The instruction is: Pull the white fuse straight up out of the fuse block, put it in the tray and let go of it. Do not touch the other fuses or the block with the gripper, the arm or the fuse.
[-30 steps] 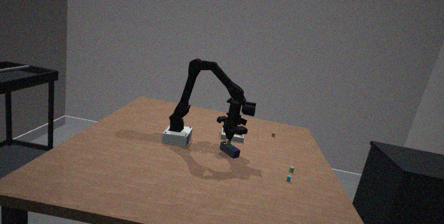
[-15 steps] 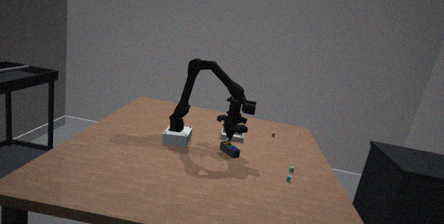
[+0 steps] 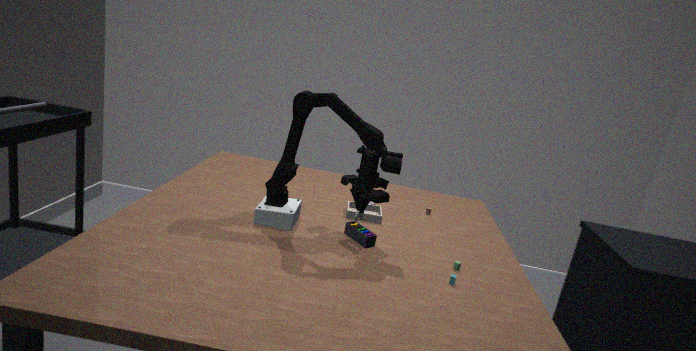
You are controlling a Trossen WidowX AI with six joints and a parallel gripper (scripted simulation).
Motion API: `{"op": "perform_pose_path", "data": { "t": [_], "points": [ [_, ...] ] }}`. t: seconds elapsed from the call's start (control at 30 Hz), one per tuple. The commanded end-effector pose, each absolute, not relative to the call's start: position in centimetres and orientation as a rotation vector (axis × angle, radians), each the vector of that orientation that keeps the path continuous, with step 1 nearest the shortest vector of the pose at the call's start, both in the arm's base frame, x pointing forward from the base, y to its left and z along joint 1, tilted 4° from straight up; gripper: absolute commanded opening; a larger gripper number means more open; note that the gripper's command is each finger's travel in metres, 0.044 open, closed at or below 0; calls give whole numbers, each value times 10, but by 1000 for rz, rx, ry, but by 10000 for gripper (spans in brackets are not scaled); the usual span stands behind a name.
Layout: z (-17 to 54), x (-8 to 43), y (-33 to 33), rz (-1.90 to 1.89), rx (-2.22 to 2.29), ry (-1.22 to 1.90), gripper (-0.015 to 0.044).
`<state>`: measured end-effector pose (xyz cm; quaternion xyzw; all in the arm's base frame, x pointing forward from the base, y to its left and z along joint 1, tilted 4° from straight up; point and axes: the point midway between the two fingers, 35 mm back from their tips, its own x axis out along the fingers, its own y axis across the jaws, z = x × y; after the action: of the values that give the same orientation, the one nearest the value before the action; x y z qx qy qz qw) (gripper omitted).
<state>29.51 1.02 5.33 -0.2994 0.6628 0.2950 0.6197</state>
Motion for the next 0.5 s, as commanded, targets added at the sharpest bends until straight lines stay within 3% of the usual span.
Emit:
{"op": "perform_pose_path", "data": {
  "t": [0.0, 0.47],
  "points": [
    [58, 296, 11, 672, -682, 1518, 0],
    [58, 309, 82, 675, -679, 1512, 0]
  ]
}}
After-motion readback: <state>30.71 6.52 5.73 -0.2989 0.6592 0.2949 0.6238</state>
